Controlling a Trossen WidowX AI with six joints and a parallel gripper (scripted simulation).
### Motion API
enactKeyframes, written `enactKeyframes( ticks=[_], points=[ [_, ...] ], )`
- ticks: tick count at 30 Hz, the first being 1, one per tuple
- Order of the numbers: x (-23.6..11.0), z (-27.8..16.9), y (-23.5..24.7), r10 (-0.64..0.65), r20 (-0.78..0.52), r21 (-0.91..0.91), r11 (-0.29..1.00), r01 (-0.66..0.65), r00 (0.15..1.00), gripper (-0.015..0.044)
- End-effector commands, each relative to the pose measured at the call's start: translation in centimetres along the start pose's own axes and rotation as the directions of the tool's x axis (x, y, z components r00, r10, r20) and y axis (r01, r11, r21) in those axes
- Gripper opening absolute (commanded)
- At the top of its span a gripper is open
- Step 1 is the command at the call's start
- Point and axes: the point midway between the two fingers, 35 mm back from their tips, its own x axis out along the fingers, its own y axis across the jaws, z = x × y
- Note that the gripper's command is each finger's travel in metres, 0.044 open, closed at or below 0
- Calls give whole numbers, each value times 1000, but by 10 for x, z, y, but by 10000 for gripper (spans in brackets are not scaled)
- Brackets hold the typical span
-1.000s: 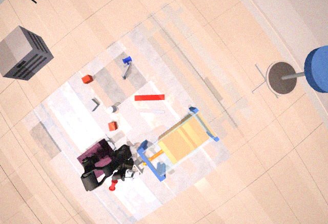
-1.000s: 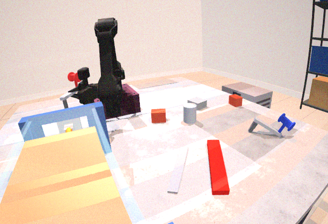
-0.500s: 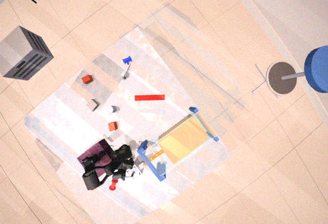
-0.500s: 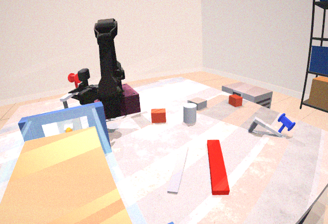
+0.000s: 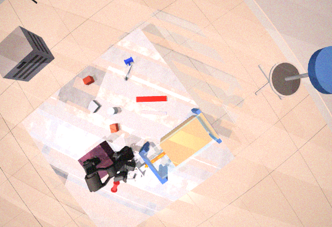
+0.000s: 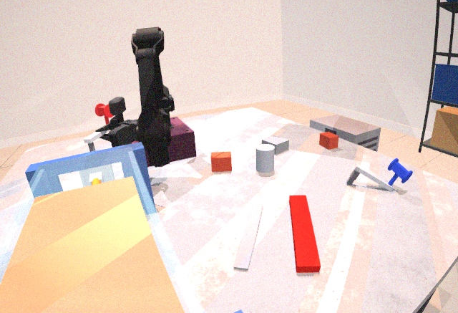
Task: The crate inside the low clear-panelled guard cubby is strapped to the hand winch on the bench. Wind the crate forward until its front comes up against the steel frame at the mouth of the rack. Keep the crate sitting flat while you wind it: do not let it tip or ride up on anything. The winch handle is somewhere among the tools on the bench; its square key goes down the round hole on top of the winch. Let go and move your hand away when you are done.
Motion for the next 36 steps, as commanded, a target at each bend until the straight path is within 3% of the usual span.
enactKeyframes(
  ticks=[1,36],
  points=[
    [0,0,2,-2,-1,0,1000,2,1000,0],
    [0,0,11,-7,-3,0,1000,7,1000,0]
  ],
)
